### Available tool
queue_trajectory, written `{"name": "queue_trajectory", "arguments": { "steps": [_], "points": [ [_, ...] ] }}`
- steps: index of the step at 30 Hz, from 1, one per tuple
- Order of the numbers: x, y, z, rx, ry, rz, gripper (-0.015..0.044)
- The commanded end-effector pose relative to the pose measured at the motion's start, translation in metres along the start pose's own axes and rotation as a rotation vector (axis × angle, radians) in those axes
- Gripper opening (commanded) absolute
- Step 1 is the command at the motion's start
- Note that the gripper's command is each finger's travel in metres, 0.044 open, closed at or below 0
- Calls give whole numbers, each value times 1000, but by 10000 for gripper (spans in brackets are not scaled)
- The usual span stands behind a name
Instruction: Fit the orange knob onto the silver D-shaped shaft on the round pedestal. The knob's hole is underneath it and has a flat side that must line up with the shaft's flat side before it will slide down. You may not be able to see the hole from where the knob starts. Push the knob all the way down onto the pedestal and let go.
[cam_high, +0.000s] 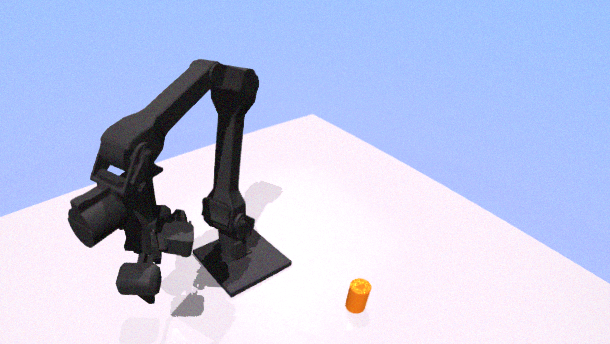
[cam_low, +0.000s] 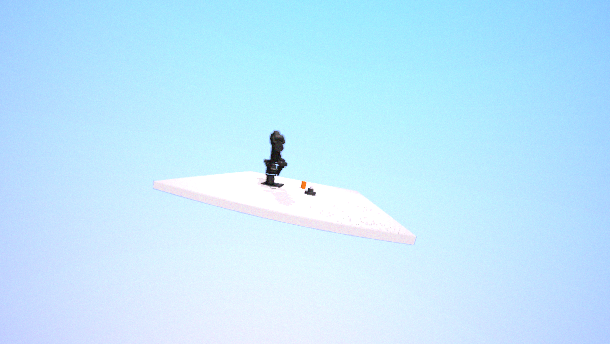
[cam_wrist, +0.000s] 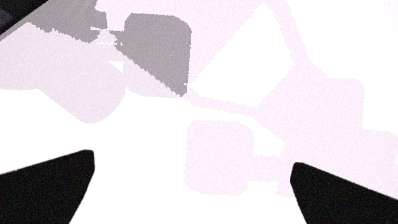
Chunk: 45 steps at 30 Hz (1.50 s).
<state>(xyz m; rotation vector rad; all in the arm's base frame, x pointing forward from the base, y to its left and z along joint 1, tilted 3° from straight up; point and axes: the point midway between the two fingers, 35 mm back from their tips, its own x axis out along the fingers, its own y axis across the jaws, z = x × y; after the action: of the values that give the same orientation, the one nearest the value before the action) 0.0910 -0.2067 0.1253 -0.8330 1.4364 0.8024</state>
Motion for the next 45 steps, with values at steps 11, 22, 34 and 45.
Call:
{"name": "queue_trajectory", "arguments": {
  "steps": [11, 22, 34, 45],
  "points": [
    [1, -73, 153, -5, -54, -2, 440],
    [1, -53, 298, -25, -61, 3, 440],
    [2, 5, 371, -9, -40, 32, 440],
    [23, 5, 372, -9, -40, 32, 440]
  ]
}}
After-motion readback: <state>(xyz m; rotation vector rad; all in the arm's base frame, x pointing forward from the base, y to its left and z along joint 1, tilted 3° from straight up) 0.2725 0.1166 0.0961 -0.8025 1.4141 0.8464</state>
